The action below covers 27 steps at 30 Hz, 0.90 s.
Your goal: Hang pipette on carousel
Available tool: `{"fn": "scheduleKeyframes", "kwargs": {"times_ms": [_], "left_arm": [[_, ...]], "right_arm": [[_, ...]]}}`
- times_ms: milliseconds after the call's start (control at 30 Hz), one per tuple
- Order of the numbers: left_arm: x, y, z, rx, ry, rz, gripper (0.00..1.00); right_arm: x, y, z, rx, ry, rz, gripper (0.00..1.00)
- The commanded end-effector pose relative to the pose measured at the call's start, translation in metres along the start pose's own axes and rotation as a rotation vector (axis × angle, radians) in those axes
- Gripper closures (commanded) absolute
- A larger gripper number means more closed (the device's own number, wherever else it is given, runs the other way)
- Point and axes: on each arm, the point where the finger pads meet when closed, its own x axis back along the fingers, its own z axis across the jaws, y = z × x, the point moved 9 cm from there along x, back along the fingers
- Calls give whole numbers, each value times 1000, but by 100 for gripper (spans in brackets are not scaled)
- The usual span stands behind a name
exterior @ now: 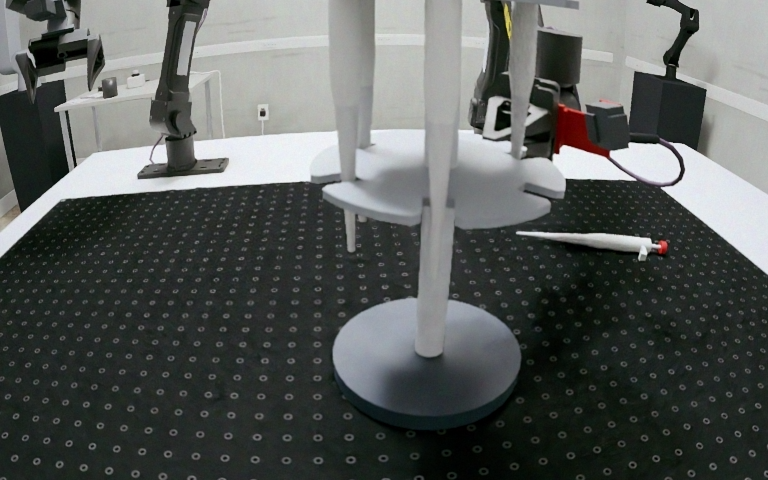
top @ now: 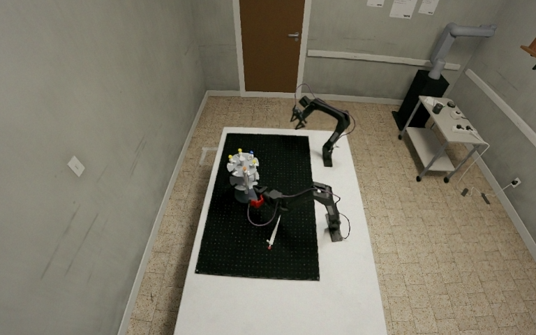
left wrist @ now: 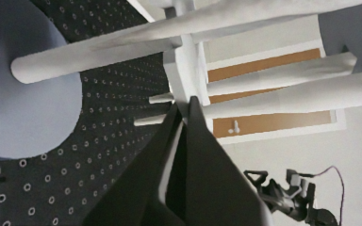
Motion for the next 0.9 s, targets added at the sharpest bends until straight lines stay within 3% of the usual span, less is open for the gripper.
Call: {"fn": "scheduleKeyframes", "kwargs": {"times_ms": [0,433,567,867], "left_arm": [[-3,3,-28,-50,-73,-3,100],[-3,3,-28,-50,-73,-3,100],[-1,-22,-17,-25,-49,-137,100],[-3,-28,-22,-31,-63,-137,100]], "right_arm": [[4,5,-4,12,-9,-24,0],[4,5,-4,12,-9,-24,0],[4,5,-4,12,-9,-24,0],[4,5,-4,12,-9,-24,0]]}}
